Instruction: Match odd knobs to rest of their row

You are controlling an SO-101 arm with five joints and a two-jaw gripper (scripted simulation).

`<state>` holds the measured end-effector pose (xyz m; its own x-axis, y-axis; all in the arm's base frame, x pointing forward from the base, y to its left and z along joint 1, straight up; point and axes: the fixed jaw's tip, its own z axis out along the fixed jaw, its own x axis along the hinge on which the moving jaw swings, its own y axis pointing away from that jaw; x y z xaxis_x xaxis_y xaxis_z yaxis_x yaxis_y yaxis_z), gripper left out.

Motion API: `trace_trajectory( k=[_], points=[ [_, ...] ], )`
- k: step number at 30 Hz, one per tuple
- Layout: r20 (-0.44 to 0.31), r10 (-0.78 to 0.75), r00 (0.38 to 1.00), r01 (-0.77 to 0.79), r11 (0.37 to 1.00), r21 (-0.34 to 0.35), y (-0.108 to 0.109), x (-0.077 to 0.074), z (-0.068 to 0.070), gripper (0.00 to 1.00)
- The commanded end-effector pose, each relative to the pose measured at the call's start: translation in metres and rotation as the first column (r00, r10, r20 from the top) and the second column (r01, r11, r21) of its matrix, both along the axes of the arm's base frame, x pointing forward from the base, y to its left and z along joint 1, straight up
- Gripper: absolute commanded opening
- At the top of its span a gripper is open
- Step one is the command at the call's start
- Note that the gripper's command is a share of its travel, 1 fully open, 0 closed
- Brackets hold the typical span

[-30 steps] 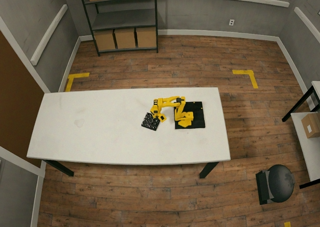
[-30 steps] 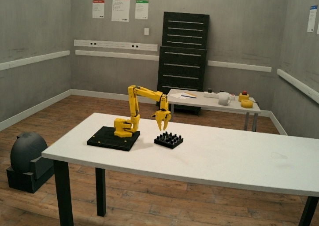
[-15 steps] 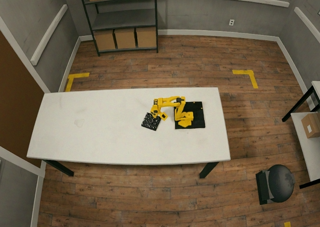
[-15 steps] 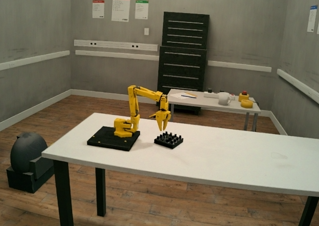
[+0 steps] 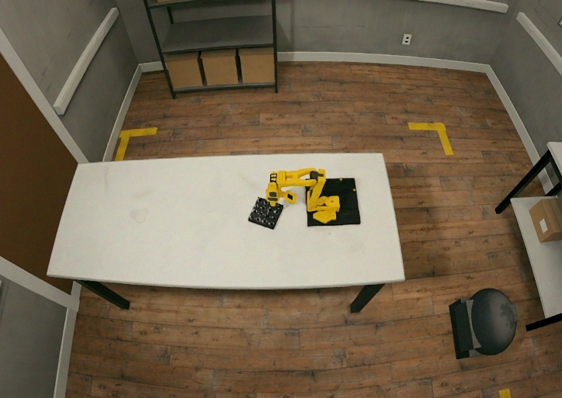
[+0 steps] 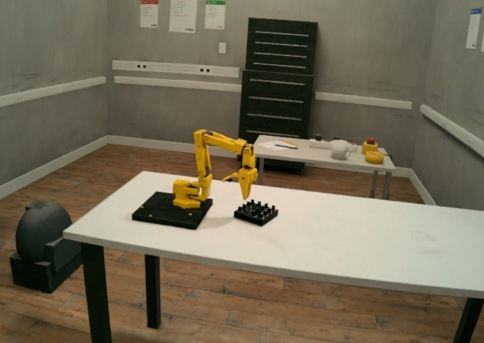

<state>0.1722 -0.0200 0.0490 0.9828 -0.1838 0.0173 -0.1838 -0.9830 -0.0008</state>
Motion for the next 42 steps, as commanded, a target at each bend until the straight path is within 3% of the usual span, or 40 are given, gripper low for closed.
trace_trajectory(
  k=[1,10,21,32,37,42],
  points=[
    [-0.013,0.146,0.989,-0.146,0.989,0.002,-0.002,-0.003,-0.001,0.09],
    [-0.014,0.396,0.918,-0.396,0.918,0.001,-0.005,-0.001,-0.001,0.09],
    [-0.014,0.500,0.866,-0.500,0.866,0.000,-0.006,-0.001,-0.001,0.10],
    [-0.014,0.509,0.861,-0.509,0.861,0.000,-0.006,0.000,-0.001,0.10],
    [-0.014,0.509,0.861,-0.509,0.861,0.000,-0.007,0.010,0.002,0.10],
    [-0.014,0.509,0.861,-0.509,0.861,0.000,-0.009,0.030,0.005,0.10]
  ],
)
